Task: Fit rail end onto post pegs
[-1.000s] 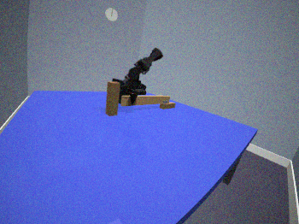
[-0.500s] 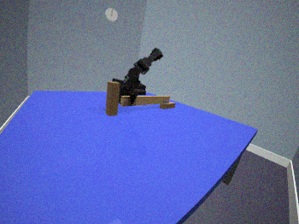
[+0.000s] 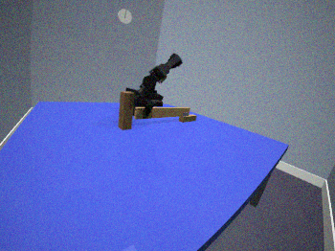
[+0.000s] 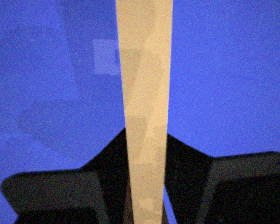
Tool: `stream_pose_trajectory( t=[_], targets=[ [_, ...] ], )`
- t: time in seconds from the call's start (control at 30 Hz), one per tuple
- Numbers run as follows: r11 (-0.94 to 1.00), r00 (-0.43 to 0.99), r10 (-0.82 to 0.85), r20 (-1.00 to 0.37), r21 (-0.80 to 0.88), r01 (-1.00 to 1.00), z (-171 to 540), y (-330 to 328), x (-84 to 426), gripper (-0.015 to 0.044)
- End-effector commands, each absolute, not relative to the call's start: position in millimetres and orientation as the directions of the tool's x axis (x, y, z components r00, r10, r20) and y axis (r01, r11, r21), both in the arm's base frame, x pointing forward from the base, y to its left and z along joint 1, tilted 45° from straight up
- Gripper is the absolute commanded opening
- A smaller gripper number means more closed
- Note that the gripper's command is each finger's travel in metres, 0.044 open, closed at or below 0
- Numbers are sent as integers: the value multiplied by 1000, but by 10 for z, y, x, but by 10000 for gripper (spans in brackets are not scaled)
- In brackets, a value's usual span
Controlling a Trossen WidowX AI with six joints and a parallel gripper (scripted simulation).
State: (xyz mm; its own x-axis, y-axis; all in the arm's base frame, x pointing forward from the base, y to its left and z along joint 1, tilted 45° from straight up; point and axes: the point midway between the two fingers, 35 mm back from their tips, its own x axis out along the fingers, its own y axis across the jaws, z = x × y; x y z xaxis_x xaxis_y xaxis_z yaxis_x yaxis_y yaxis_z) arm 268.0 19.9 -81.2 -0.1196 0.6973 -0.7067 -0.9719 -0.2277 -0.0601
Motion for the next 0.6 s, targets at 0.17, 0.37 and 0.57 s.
stream_pose_trajectory(
  t=[0.17, 0.37, 0.57],
  targets=[
    [-222, -108, 697, -709, -69, -973, -831, 153, 2721, 0],
    [-222, -108, 697, -709, -69, -973, -842, 144, 2723, 0],
    [-222, -108, 697, -709, -70, -973, -850, 132, 2726, 0]
  ],
)
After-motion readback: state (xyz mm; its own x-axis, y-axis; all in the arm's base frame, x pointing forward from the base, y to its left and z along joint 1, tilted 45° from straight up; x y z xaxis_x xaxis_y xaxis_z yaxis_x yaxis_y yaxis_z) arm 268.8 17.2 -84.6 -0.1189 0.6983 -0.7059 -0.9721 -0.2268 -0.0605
